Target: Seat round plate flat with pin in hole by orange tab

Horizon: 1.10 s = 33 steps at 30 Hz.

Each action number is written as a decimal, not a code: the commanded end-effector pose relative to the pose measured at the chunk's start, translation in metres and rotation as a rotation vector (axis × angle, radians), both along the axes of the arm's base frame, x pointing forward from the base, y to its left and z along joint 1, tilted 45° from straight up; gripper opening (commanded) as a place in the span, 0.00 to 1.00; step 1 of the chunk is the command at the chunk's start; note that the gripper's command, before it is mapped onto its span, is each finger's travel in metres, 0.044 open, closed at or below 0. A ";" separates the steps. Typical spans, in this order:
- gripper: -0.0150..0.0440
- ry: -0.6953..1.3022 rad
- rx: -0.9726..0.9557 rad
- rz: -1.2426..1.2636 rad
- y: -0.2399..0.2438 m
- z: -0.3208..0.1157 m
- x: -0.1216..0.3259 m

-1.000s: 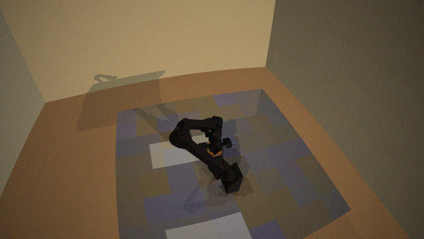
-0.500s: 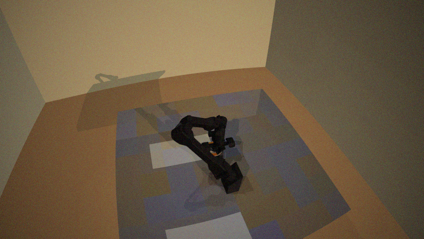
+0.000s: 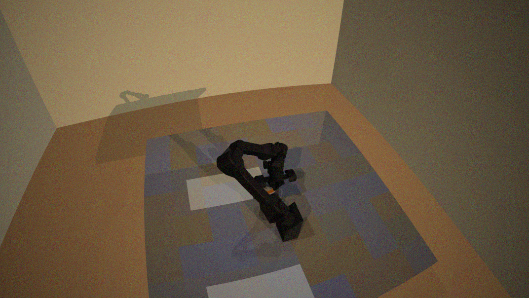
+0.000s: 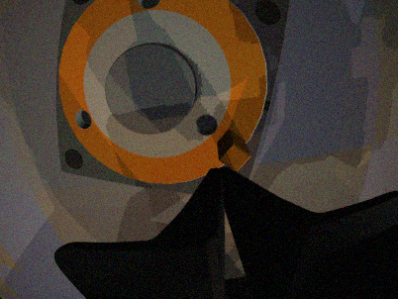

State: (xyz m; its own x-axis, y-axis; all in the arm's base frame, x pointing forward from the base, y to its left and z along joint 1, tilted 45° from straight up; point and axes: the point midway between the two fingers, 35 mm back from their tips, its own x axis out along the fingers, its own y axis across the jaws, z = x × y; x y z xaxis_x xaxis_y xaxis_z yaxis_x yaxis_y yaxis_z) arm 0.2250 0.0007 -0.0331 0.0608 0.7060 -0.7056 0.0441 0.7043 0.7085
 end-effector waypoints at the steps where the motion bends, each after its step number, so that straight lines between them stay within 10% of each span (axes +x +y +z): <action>1: 0.25 -0.008 -0.007 0.005 -0.005 -0.003 0.004; 33: 0.25 -0.009 -0.009 0.005 -0.019 -0.009 0.018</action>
